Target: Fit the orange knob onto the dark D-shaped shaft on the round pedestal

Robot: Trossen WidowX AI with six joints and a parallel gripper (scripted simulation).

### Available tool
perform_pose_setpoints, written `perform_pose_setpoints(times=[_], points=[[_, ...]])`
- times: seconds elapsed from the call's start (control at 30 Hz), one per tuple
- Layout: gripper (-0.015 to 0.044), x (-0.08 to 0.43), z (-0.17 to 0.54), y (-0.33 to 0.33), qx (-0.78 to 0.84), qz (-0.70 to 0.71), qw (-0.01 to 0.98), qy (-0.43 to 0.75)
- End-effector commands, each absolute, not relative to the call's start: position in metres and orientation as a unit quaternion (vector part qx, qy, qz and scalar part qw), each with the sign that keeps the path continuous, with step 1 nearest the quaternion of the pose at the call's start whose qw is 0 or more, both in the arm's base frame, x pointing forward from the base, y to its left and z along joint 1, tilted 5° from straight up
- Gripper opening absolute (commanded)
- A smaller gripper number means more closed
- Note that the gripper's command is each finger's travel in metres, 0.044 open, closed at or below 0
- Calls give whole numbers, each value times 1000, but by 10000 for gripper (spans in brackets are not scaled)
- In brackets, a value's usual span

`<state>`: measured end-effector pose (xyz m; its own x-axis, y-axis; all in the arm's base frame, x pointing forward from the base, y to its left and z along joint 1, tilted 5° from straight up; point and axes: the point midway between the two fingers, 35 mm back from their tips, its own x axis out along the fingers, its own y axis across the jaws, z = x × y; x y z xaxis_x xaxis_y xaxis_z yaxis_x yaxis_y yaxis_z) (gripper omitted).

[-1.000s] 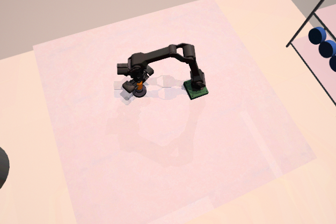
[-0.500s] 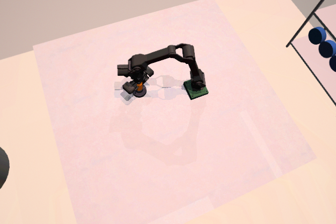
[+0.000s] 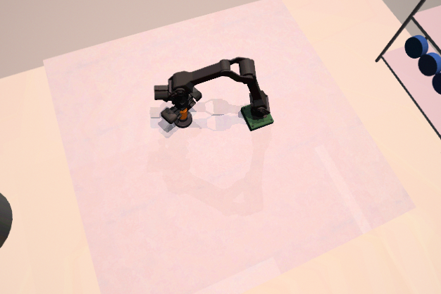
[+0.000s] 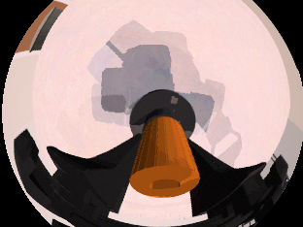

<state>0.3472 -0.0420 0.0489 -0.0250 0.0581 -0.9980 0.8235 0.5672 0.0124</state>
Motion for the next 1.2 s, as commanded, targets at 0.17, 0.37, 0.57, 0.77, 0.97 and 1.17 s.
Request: perform_pose_setpoints(times=[0.17,0.37,0.57,0.77,0.97,1.17], points=[[263,347,49,-42,343,-314,609,643],[420,347,49,-42,343,-314,609,643],[440,347,49,-42,343,-314,609,643],[440,353,100,-47,341,-312,615,639],[440,352,144,-48,343,-315,609,643],[440,354,144,-48,343,-315,609,643]])
